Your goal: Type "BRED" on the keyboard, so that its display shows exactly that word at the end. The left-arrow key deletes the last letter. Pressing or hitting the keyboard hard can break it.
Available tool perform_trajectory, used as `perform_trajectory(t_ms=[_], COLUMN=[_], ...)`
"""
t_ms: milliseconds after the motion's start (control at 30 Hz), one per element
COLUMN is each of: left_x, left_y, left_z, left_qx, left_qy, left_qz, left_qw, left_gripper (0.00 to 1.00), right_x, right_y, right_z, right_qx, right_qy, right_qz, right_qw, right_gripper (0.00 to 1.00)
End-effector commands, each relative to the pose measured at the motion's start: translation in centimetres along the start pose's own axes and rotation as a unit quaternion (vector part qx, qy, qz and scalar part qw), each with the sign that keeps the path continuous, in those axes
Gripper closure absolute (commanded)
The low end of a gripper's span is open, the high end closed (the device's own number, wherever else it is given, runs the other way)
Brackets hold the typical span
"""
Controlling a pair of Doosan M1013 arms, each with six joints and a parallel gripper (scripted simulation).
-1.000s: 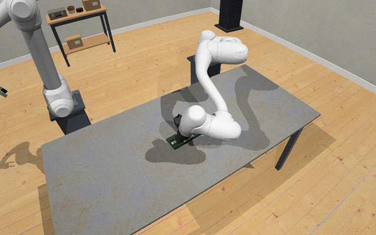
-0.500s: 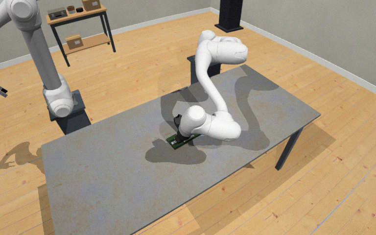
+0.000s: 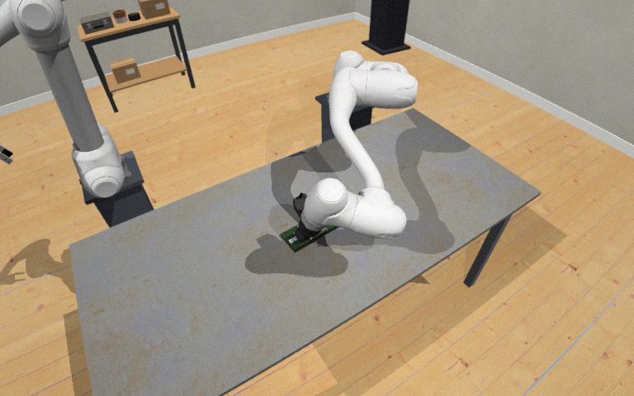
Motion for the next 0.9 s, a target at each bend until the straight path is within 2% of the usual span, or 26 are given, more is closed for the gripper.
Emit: perform_trajectory(t_ms=[0,867], left_x=[0.26,0.26], left_y=[0.31,0.42], left_z=[0.36,0.62], left_qx=[-0.001,-0.001], left_qy=[0.002,0.002], left_qz=[0.000,0.000], left_qw=[1.000,1.000], left_gripper=[1.00,1.00], right_x=[-0.04,-0.04], right_y=[-0.34,-0.34], right_z=[0.18,0.18], right_qx=[0.005,0.005], right_qy=[0.004,0.004], right_qz=[-0.002,-0.002], right_qw=[1.000,1.000], right_gripper=[0.00,0.00])
Point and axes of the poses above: on each arm, the point where the finger pads meet when closed, its own z axis out along the fingers, its own x axis across the jaws, y = z × x, the point moved 9 cm from there along -z, back along the fingers, and after that the axes turned 1 degree about -z, right-handed, at the moved point
